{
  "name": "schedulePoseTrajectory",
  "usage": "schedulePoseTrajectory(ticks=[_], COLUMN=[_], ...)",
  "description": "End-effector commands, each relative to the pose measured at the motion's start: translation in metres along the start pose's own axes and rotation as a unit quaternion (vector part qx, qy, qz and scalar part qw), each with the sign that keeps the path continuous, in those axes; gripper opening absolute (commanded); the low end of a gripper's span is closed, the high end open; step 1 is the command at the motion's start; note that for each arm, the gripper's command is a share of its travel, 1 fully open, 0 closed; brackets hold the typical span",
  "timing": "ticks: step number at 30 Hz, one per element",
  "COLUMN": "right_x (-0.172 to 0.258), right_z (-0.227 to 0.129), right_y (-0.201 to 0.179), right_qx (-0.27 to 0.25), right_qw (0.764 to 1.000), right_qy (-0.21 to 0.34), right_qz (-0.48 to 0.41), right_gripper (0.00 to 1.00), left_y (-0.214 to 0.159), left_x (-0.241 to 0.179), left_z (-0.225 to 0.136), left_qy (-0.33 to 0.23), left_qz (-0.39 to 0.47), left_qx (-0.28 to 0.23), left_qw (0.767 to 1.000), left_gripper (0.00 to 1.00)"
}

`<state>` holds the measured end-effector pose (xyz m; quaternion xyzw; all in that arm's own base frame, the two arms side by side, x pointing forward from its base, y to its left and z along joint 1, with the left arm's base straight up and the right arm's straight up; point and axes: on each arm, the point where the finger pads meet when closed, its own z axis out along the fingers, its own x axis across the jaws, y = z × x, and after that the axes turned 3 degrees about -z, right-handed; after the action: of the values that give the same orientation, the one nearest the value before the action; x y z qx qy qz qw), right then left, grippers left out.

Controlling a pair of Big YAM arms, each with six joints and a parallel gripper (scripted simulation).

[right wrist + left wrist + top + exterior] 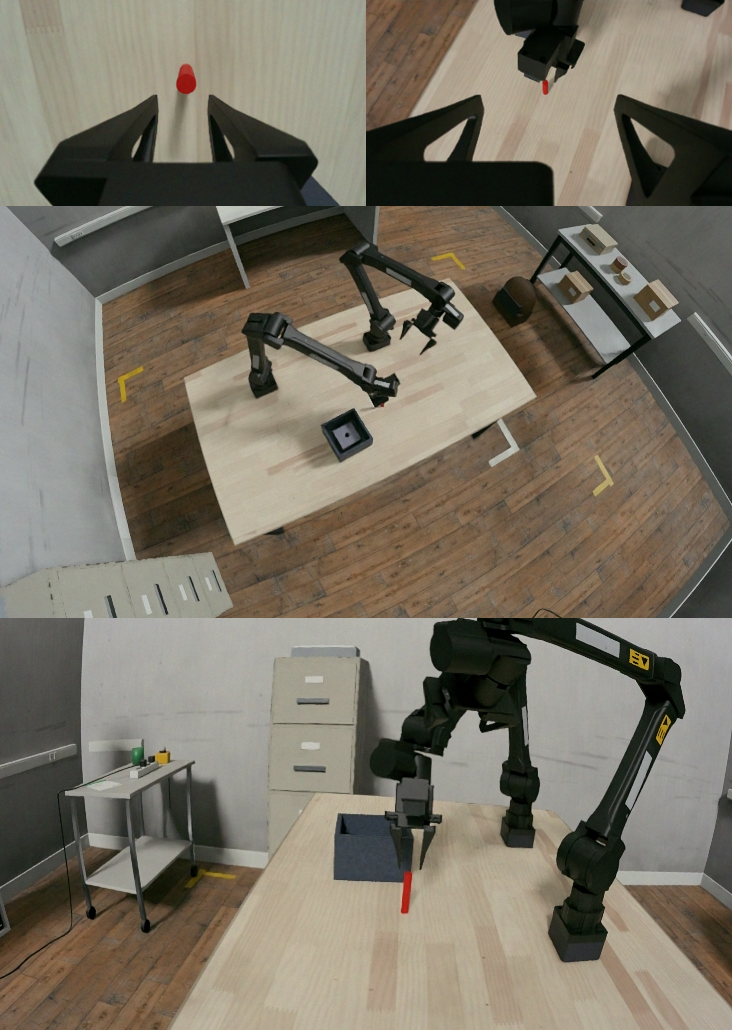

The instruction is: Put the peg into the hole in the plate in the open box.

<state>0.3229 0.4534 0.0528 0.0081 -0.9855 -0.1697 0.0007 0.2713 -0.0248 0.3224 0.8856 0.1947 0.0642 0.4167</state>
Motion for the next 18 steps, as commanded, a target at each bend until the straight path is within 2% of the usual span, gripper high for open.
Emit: schedulePoseTrajectory(ticks=[1,7,12,13,18], right_x=[-0.009,-0.004,-0.004,-0.012,-0.015], right_z=[-0.010,-0.008,0.010,0.005,0.012], right_y=[0.033,0.027,0.024,0.036,0.043], right_qx=[-0.019,-0.017,-0.013,-0.022,-0.022], right_qw=[0.999,0.999,0.999,0.999,0.999], right_qy=[-0.009,-0.008,-0.005,-0.013,-0.014], right_qz=[-0.032,-0.032,-0.031,-0.033,-0.033], right_gripper=[0.37,0.35,0.32,0.31,0.28], left_y=[0.013,0.013,0.013,0.013,0.013], left_x=[0.005,0.005,0.005,0.005,0.005], left_z=[-0.010,-0.010,-0.010,-0.010,-0.010], left_qy=[0.011,0.011,0.011,0.011,0.011], left_qz=[0.017,0.017,0.017,0.017,0.017], left_qx=[0.000,0.000,0.000,0.000,0.000], left_qw=[1.000,1.000,1.000,1.000,1.000], left_gripper=[1.00,1.00,1.00,1.00,1.00])
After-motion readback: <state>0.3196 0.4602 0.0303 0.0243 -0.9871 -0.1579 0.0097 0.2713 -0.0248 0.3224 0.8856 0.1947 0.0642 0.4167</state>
